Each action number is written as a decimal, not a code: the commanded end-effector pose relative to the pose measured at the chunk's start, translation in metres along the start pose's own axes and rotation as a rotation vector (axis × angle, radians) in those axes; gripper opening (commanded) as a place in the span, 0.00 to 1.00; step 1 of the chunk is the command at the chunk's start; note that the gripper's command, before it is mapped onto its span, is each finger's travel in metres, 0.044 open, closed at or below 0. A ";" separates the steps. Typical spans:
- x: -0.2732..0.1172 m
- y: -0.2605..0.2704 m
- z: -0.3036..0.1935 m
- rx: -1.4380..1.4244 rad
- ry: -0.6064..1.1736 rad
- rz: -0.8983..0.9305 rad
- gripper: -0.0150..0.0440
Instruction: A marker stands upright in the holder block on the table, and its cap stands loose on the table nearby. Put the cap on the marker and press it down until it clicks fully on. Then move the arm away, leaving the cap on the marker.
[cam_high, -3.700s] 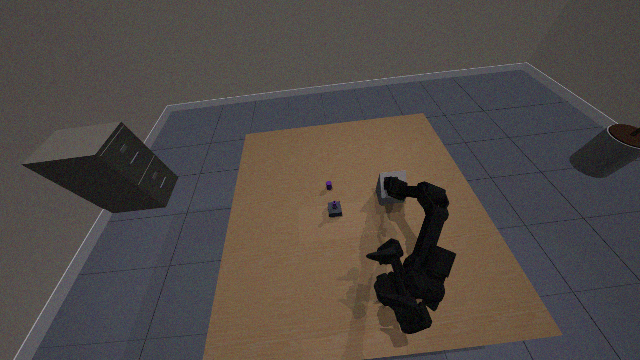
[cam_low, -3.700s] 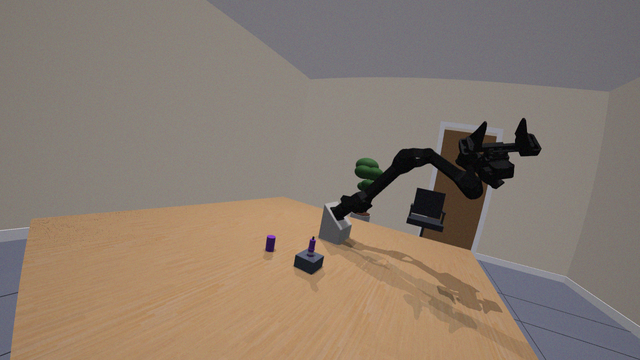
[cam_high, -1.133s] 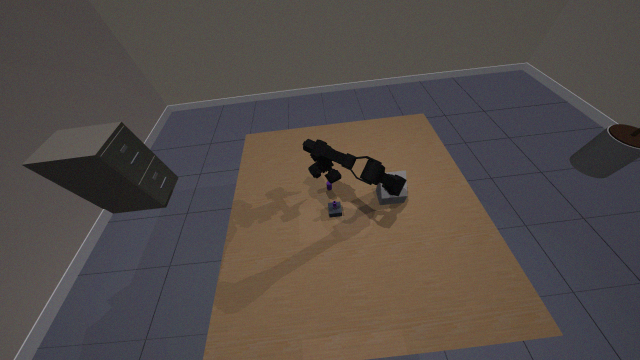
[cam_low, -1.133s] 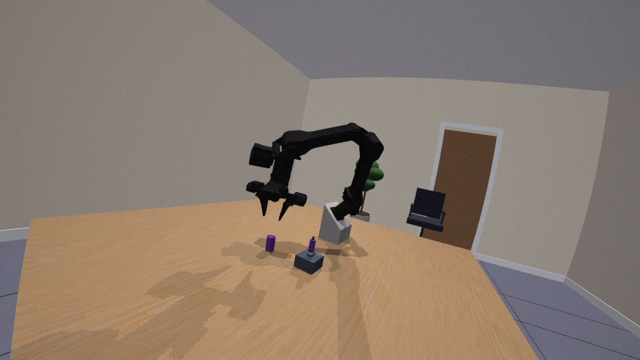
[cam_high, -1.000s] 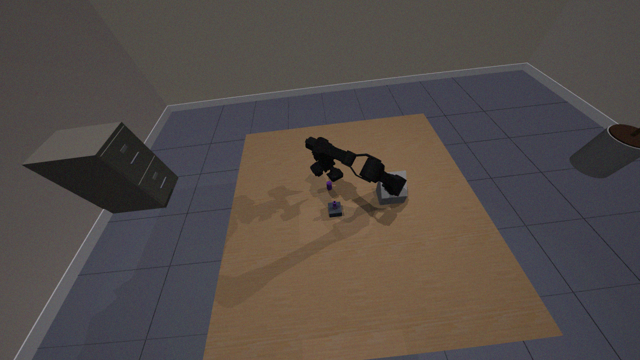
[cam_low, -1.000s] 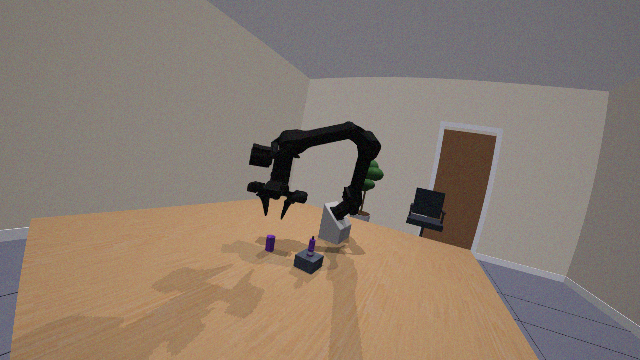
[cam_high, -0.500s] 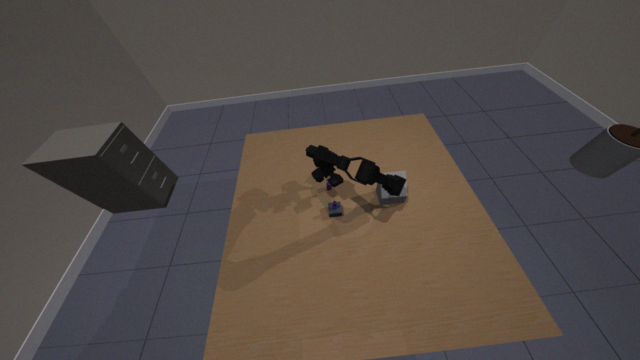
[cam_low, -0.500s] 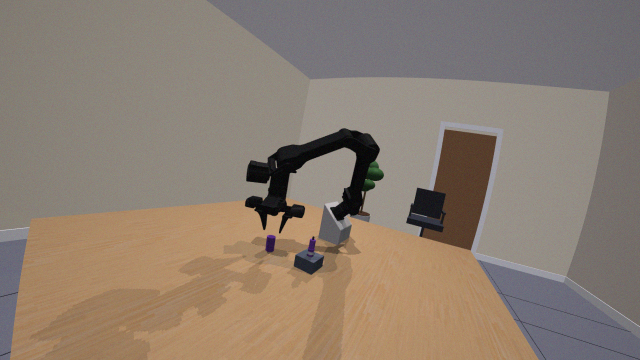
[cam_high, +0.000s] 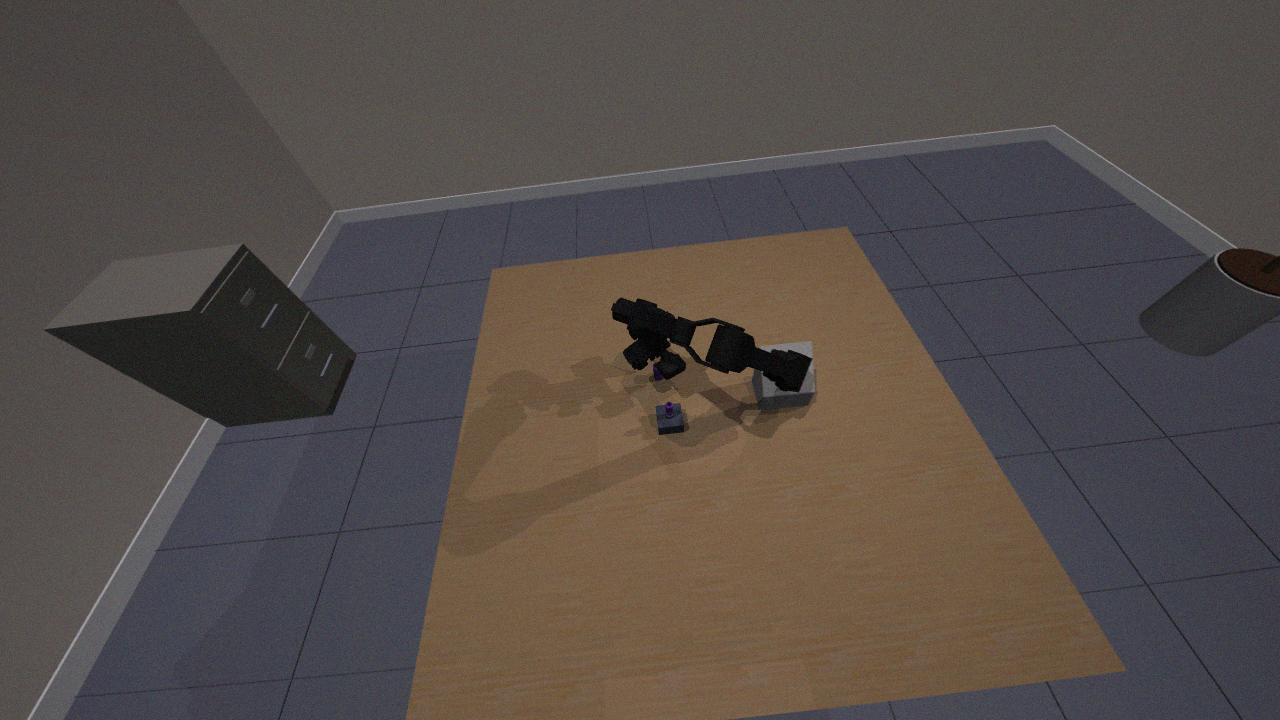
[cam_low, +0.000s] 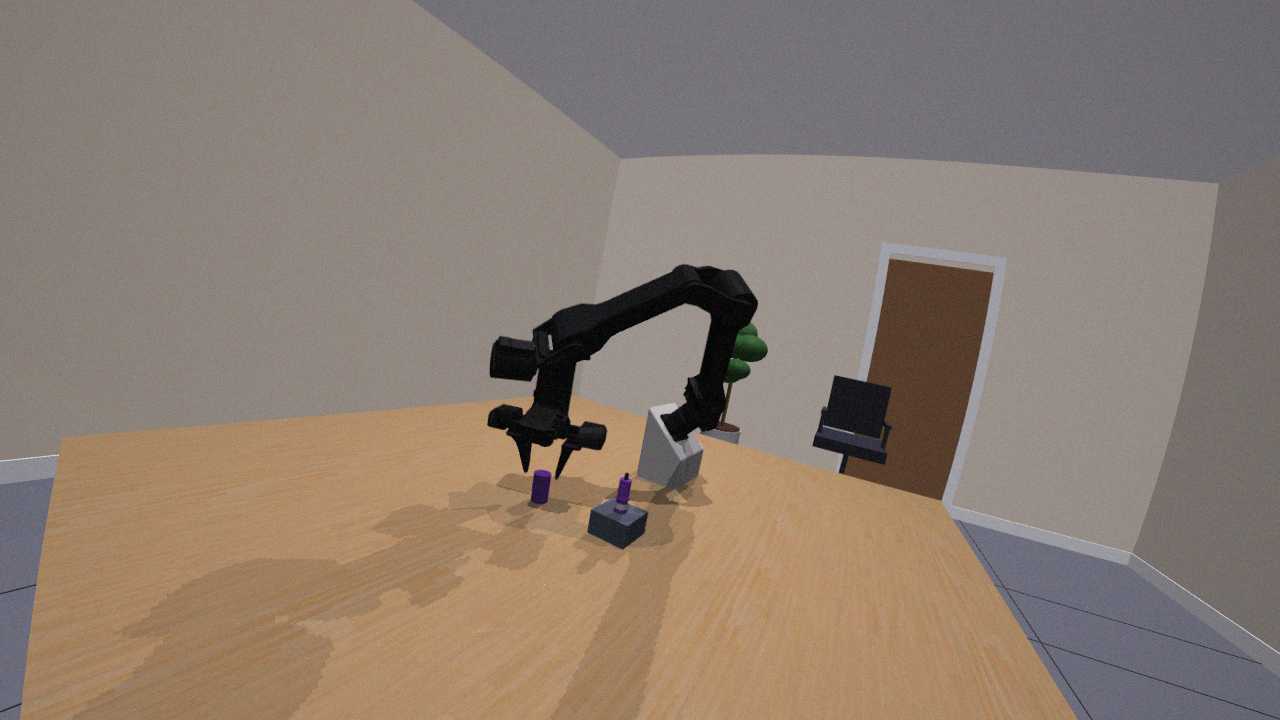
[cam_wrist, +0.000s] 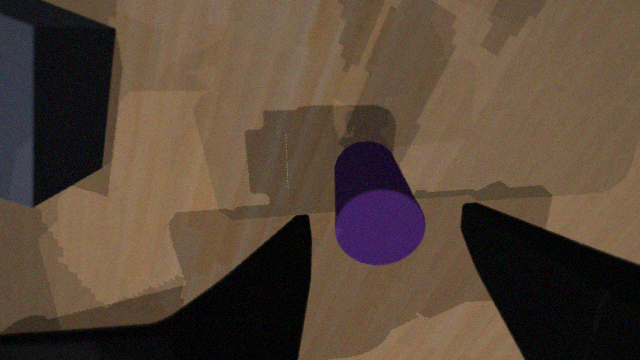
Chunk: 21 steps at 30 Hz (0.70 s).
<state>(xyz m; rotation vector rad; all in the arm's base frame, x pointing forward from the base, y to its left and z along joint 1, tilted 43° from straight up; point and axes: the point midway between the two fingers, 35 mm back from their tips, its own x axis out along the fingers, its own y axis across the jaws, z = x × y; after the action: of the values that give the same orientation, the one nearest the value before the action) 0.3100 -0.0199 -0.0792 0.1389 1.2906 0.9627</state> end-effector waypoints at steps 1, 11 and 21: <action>0.007 0.001 -0.001 0.007 -0.001 0.005 0.67; 0.023 0.001 -0.001 0.007 -0.002 0.006 0.67; 0.033 0.002 -0.001 0.007 -0.002 0.007 0.58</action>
<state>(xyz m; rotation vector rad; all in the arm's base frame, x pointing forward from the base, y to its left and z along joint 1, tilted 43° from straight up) 0.3074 0.0022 -0.1015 0.1421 1.2918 0.9663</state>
